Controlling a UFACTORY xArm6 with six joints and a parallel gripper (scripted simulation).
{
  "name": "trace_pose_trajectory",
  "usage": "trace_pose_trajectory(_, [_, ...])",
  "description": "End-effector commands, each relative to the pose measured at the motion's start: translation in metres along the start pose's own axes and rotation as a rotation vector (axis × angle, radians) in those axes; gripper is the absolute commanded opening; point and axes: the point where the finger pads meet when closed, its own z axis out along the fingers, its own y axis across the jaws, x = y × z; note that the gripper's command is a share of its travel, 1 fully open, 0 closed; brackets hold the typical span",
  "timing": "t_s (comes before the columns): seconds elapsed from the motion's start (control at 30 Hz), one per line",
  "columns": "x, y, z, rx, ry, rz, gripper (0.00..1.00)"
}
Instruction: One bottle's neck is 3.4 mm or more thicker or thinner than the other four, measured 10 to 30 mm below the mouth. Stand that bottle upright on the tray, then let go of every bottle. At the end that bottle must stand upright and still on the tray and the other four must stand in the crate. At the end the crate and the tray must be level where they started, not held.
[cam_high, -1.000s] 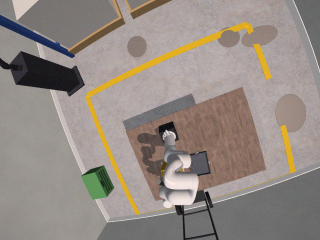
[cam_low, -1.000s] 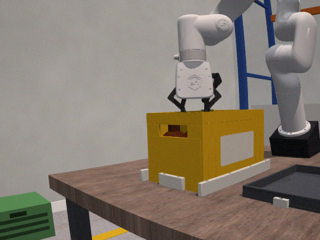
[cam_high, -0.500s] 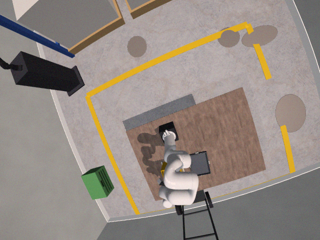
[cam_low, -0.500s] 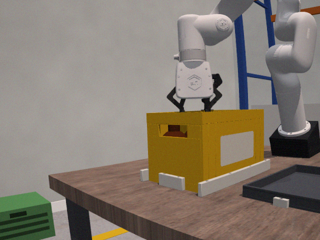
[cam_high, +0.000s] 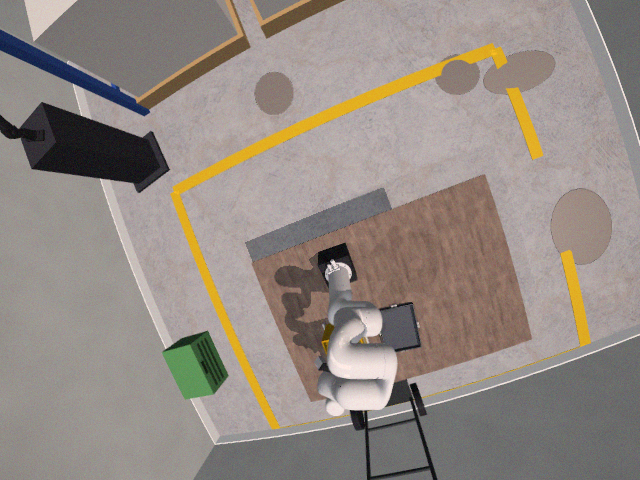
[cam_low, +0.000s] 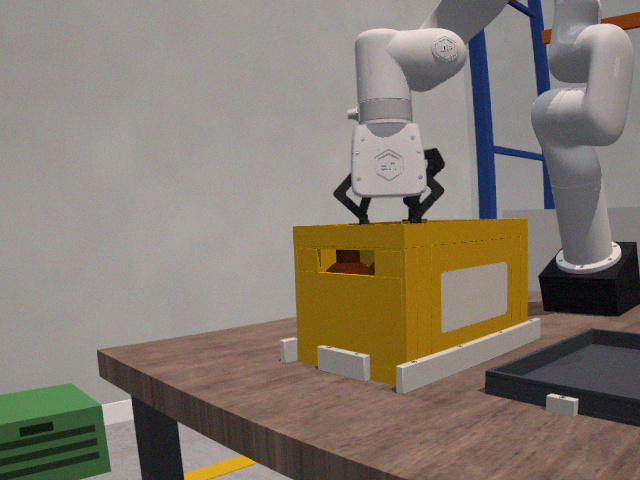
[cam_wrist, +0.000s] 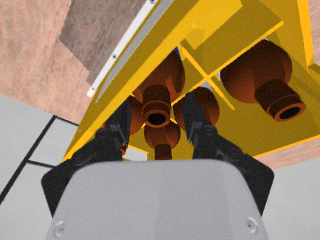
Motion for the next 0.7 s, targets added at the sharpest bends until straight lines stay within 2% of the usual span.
trace_pose_trajectory(0.0, [-0.001,-0.001,-0.001,0.003,-0.001,0.0,0.65])
trace_pose_trajectory(0.43, [-0.001,-0.001,-0.011,0.003,-0.001,0.0,0.65])
trace_pose_trajectory(0.67, [-0.001,-0.001,-0.03,0.003,-0.001,0.0,0.65])
